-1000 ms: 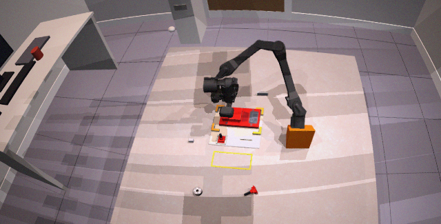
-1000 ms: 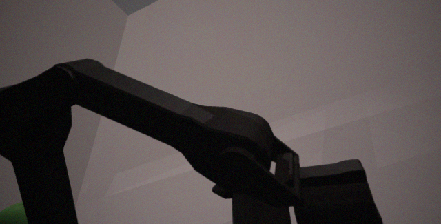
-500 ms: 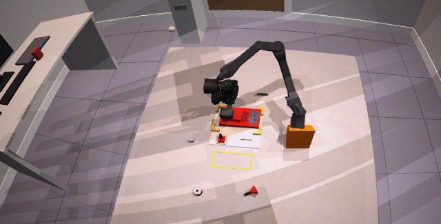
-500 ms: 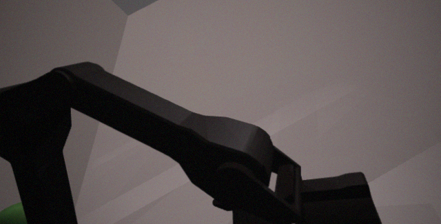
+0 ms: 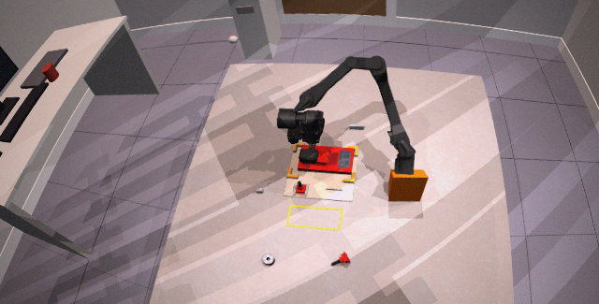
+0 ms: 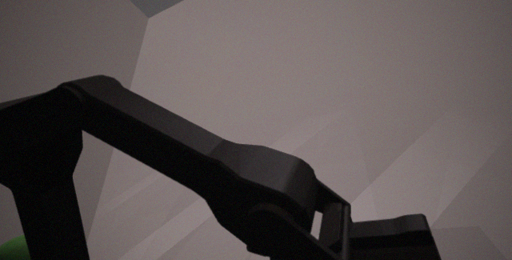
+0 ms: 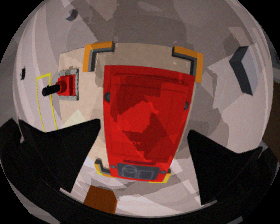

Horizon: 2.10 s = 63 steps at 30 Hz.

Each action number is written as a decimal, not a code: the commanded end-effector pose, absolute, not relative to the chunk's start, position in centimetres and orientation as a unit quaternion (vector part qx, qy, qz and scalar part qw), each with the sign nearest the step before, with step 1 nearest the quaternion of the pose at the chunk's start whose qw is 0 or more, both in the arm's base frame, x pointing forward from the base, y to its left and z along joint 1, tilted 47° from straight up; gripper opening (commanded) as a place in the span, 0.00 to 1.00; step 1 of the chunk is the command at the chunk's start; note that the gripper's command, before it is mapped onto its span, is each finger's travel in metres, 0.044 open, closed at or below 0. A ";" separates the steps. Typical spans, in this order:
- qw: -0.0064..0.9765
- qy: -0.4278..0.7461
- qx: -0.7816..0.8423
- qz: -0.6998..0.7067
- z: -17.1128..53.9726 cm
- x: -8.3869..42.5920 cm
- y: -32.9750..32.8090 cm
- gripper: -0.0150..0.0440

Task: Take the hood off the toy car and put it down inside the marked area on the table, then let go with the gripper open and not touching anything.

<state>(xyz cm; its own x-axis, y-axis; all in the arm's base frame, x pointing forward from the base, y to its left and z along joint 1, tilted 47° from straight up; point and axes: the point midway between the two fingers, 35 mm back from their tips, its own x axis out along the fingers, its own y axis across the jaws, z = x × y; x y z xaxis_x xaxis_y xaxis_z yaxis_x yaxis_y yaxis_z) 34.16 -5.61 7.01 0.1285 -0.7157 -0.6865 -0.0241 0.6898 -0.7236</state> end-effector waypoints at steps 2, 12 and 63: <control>0.683 0.613 -0.307 -0.251 6.7 34.0 -5.8 1.00; 0.683 0.613 -0.307 -0.251 6.4 34.1 -6.2 1.00; 0.687 0.610 -0.304 -0.252 5.8 34.4 -6.9 0.50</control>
<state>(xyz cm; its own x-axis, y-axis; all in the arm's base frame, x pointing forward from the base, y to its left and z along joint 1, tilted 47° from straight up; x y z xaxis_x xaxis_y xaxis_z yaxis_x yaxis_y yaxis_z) 34.41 -6.96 5.67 0.1298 -0.7161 -0.6858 -0.0267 0.6889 -0.7244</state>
